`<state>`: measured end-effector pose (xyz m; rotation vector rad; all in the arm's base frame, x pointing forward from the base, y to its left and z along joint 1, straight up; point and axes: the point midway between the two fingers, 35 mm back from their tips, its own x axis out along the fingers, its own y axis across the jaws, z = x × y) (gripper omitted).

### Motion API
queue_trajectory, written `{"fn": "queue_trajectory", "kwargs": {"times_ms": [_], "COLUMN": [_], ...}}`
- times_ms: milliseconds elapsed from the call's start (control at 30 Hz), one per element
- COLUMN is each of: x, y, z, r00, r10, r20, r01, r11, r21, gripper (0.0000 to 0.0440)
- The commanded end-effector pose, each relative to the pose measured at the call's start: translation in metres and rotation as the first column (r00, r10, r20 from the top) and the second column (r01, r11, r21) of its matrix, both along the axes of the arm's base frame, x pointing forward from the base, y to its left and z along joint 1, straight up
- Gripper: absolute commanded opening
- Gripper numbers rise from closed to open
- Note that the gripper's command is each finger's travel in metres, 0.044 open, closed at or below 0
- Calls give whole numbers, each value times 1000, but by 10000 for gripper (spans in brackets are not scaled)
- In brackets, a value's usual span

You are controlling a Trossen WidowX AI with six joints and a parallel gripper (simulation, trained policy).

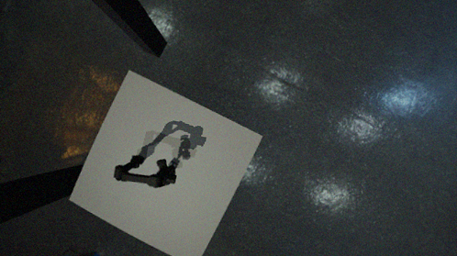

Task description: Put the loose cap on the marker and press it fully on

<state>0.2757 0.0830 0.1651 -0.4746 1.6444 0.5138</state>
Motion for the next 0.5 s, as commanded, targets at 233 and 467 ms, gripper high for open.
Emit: {"fn": "queue_trajectory", "kwargs": {"times_ms": [233, 467], "x": [-2, -3], "y": [-1, -1], "z": [-25, -45], "r00": [999, 998], "r10": [13, 34], "r20": [-31, -48], "r01": [-13, -34], "r11": [1000, 999], "r21": [0, 11], "gripper": [0, 0]}}
